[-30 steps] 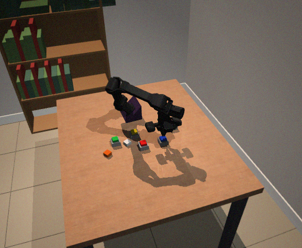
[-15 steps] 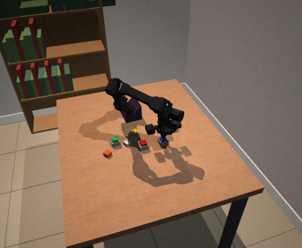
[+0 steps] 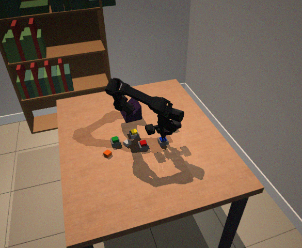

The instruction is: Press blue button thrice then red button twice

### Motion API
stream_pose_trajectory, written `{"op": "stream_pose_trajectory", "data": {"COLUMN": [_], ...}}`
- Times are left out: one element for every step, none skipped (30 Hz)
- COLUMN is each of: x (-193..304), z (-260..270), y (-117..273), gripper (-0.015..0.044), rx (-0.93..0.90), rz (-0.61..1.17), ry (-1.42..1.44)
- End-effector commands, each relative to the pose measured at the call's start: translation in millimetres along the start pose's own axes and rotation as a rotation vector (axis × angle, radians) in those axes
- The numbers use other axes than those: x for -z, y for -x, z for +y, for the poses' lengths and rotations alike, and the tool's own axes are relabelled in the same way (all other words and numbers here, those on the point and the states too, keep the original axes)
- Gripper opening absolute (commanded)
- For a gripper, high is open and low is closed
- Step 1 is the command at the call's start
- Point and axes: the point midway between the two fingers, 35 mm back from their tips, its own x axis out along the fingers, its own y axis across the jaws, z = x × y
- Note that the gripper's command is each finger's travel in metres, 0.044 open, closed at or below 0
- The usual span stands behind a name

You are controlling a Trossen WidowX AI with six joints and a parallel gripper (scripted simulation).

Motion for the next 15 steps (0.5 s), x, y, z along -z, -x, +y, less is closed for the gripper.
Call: {"op": "stream_pose_trajectory", "data": {"x": [-0.2, 0.0, 0.1, 0.1, 0.1, 0.1, 0.1, 0.1, 0.0, -0.1, -0.1, -0.2, -0.2, -0.3, -0.3], "z": [0.5, 0.3, 0.2, 0.2, 0.2, 0.2, 0.2, 0.2, 0.2, 0.2, 0.3, 0.3, 0.3, 0.3, 0.3], "y": [20.8, 28.7, 31.3, 31.3, 31.3, 31.3, 31.0, 30.3, 29.0, 27.4, 25.8, 24.2, 22.6, 21.0, 19.4], "gripper": [0.002, 0.002, 0.002, 0.002, 0.002, 0.002, 0.002, 0.002, 0.002, 0.002, 0.002, 0.002, 0.002, 0.002, 0.002], "rx": [-0.001, 0.0, 0.0, 0.0, 0.0, 0.0, 0.0, 0.0, 0.0, 0.0, 0.0, 0.0, 0.0, 0.0, 0.0], "rz": [-0.001, -0.001, -0.001, -0.001, -0.001, -0.001, -0.001, -0.001, -0.001, -0.001, -0.001, -0.001, -0.001, -0.001, -0.001], "ry": [0.0, 0.001, 0.002, 0.002, 0.002, 0.002, 0.002, 0.002, 0.002, 0.002, 0.002, 0.002, 0.002, 0.002, 0.002]}}
